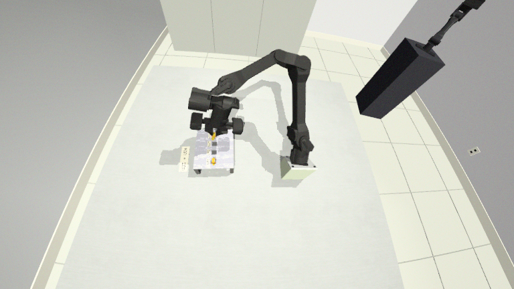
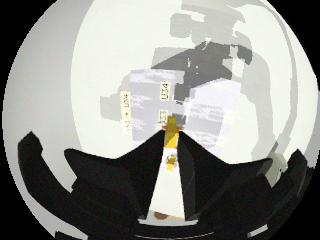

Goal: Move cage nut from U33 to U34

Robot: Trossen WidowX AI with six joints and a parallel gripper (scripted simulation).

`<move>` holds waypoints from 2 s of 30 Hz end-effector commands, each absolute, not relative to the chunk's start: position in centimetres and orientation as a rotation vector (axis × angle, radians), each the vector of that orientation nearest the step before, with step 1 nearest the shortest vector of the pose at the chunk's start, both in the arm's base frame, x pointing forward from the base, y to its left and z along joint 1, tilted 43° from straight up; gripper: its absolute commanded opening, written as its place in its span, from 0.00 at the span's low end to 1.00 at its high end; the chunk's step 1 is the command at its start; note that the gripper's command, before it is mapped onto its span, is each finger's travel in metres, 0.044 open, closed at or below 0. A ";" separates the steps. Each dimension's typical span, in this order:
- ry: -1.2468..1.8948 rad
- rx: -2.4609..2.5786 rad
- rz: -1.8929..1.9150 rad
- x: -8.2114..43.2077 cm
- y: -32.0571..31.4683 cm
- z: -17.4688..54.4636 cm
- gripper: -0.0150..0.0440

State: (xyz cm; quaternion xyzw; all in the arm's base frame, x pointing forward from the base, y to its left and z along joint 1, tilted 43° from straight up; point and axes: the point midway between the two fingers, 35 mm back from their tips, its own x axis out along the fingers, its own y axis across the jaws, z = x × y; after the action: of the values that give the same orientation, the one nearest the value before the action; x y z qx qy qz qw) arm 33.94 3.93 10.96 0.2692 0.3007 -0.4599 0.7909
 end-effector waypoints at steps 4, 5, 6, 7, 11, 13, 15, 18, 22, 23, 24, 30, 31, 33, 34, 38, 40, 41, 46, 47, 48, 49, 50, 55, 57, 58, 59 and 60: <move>0.636 0.588 -0.988 34.2 1.9 13.1 0.31; 0.636 0.588 -0.988 34.2 1.9 13.1 0.31; 0.636 0.588 -0.989 34.2 1.9 13.1 0.31; 0.637 0.587 -0.991 34.2 1.9 13.1 0.31; 0.642 0.584 -1.003 34.3 1.9 13.1 0.31; 0.645 0.582 -1.010 34.3 1.8 13.0 0.31; 0.648 0.581 -1.017 34.4 1.8 13.0 0.31; 0.652 0.578 -1.027 34.4 1.8 12.9 0.31; 0.657 0.574 -1.040 34.5 1.7 12.9 0.31; 0.658 0.574 -1.044 34.5 1.7 12.8 0.31; 0.660 0.573 -1.047 34.6 1.7 12.8 0.31; 0.668 0.567 -1.067 34.7 1.7 12.7 0.31; 0.669 0.565 -1.070 34.7 1.6 12.7 0.31; 0.672 0.563 -1.077 34.7 1.6 12.6 0.31; 0.673 0.562 -1.080 34.7 1.6 12.6 0.31; 0.678 0.558 -1.094 34.8 1.6 12.6 0.31; 0.680 0.556 -1.101 34.8 1.5 12.5 0.31; 0.681 0.555 -1.104 34.9 1.5 12.5 0.31; 0.687 0.550 -1.121 34.9 1.5 12.4 0.31; 0.688 0.549 -1.125 35.0 1.5 12.4 0.31; 0.689 0.548 -1.128 35.0 1.4 12.4 0.31; 0.690 0.547 -1.132 35.0 1.4 12.4 0.31; 0.691 0.546 -1.135 35.0 1.4 12.4 0.31; 0.696 0.540 -1.152 35.1 1.4 12.3 0.31; 0.698 0.538 -1.159 35.1 1.3 12.2 0.31; 0.699 0.537 -1.163 35.1 1.3 12.2 0.31; 0.700 0.536 -1.166 35.1 1.3 12.2 0.31; 0.701 0.535 -1.170 35.2 1.3 12.2 0.31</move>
State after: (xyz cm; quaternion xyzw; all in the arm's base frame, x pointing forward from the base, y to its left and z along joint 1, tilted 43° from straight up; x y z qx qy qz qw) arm 35.05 1.36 12.24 0.2463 0.3204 -0.5282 0.7467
